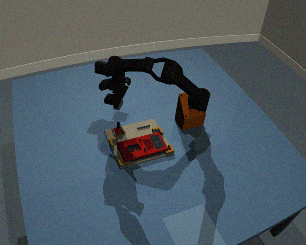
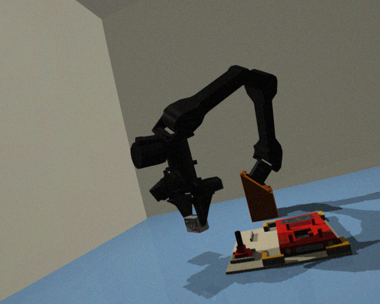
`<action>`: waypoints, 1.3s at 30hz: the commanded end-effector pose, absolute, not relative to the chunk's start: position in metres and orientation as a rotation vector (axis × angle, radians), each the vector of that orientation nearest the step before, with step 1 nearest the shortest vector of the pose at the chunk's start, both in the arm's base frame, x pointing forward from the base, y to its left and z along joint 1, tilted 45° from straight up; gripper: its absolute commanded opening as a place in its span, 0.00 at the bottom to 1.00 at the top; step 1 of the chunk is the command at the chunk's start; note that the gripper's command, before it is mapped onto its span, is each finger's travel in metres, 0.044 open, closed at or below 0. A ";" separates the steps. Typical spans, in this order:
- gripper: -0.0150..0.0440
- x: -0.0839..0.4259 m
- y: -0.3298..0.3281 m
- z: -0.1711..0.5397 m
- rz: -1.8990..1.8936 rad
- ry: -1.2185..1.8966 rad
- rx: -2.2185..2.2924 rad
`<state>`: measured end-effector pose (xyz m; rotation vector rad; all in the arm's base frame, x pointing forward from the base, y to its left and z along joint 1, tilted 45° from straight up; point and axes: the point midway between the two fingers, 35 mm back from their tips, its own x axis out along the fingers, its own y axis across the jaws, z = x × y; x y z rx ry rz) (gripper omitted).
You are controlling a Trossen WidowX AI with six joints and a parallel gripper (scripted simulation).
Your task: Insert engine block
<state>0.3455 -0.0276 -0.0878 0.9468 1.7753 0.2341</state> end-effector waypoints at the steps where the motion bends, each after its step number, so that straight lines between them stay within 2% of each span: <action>1: 0.25 0.349 -0.038 -0.077 0.234 1.764 0.936; 14: 0.25 0.349 -0.065 -0.047 0.237 1.766 0.936; 29: 0.25 0.346 -0.055 -0.058 0.216 1.727 0.936; 39: 0.25 0.339 -0.051 -0.059 0.082 1.494 0.913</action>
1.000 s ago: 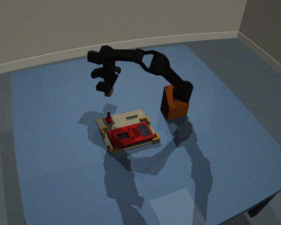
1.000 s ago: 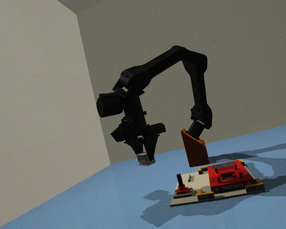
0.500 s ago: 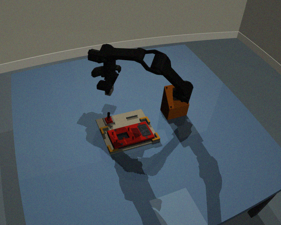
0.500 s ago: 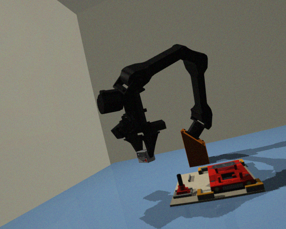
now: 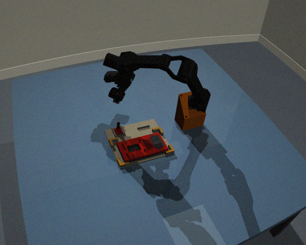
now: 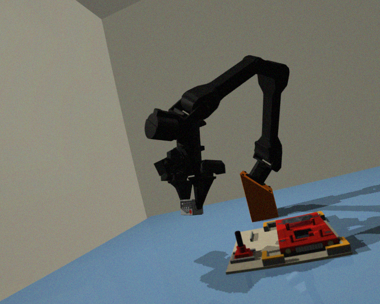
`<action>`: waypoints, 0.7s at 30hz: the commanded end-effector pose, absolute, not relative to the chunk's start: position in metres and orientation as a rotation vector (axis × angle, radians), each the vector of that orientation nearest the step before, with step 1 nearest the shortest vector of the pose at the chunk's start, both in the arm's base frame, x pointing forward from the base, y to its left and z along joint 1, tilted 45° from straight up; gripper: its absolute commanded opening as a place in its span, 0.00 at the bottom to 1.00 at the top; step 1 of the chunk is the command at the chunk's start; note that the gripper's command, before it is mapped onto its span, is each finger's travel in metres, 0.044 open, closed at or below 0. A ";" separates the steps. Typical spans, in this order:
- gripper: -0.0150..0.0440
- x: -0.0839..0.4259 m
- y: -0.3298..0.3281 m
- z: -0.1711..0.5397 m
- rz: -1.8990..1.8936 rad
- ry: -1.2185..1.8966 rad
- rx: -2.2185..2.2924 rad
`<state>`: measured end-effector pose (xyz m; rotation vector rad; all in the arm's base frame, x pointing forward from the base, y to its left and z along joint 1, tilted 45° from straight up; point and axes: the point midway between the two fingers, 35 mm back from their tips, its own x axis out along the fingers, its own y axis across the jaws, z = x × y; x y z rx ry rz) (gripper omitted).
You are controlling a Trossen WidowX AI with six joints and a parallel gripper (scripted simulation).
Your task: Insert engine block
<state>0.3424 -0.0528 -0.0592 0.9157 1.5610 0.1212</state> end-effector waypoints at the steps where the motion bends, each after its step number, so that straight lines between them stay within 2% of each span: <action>1: 0.25 0.338 -0.051 -0.059 0.065 1.464 0.909; 13: 0.25 0.326 -0.042 -0.057 -0.098 1.115 0.879; 21: 0.25 0.325 -0.042 -0.056 -0.105 1.094 0.880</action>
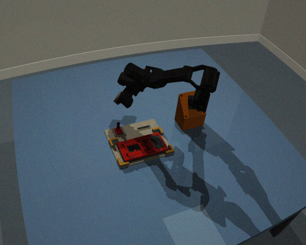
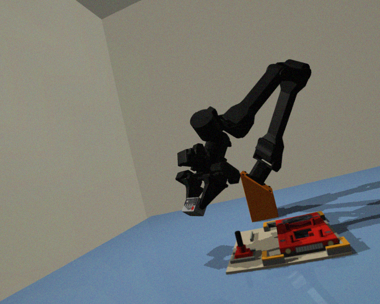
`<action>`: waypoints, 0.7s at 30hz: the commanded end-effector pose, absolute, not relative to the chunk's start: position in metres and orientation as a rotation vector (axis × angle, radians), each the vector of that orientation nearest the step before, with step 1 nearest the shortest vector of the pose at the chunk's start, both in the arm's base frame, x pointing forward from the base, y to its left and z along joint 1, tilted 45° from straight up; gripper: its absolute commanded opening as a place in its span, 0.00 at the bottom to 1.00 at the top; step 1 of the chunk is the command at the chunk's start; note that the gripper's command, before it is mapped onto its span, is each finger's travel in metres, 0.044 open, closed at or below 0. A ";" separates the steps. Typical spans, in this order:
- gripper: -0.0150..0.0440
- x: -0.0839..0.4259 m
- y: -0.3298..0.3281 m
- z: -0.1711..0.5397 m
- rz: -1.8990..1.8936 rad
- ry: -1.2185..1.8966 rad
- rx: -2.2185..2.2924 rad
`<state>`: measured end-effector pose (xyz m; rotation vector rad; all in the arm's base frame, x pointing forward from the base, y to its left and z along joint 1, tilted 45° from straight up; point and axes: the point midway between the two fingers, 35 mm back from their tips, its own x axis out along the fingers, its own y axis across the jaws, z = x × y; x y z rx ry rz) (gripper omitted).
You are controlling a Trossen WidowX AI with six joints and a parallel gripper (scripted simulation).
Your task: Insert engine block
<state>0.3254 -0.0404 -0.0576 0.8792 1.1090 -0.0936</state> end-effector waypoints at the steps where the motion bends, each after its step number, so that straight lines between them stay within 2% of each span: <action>1: 0.25 0.325 -0.042 -0.056 -0.105 1.094 0.880; 10: 0.25 0.320 -0.029 -0.067 -0.162 0.970 0.862; 21: 0.25 0.316 -0.009 -0.086 -0.163 0.966 0.863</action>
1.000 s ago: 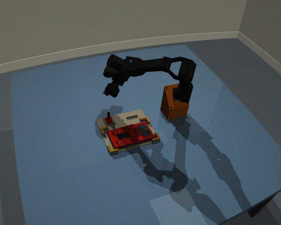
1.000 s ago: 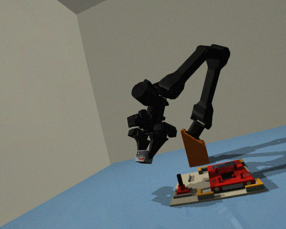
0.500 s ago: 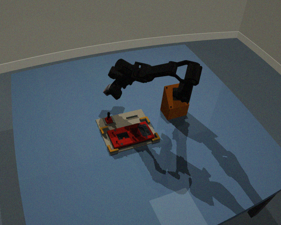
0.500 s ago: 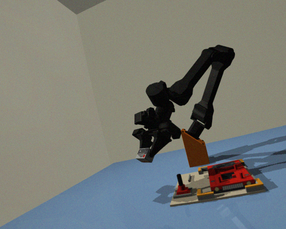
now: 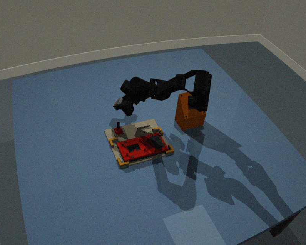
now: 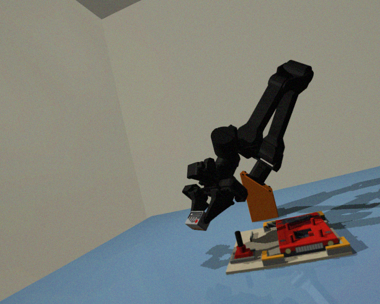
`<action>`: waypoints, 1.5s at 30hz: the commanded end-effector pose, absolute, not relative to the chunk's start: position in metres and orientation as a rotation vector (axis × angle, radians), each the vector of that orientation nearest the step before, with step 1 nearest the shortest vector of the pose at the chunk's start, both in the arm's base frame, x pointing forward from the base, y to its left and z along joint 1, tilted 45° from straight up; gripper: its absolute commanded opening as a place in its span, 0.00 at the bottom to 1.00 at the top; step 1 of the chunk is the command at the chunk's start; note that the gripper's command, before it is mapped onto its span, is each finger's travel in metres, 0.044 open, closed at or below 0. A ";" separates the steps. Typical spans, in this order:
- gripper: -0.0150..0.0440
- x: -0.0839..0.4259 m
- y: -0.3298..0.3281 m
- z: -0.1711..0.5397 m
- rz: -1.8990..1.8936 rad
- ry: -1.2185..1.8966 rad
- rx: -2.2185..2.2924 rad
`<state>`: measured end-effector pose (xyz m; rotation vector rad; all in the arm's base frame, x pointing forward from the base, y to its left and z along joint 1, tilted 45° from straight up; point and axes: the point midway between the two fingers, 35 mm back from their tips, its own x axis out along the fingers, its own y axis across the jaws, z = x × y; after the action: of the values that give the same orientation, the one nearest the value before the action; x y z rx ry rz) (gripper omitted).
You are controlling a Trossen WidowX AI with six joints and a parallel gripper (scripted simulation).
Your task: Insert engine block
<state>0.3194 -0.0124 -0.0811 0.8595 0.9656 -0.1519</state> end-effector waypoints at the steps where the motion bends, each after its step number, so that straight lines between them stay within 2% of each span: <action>1: 0.25 0.316 -0.007 -0.088 -0.163 0.966 0.863; 32: 0.25 0.306 0.039 -0.135 -0.162 0.969 0.866; 45: 0.83 0.307 0.038 -0.134 -0.166 0.962 0.863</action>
<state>0.3065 0.0380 -0.1343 0.8629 0.9627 -0.1666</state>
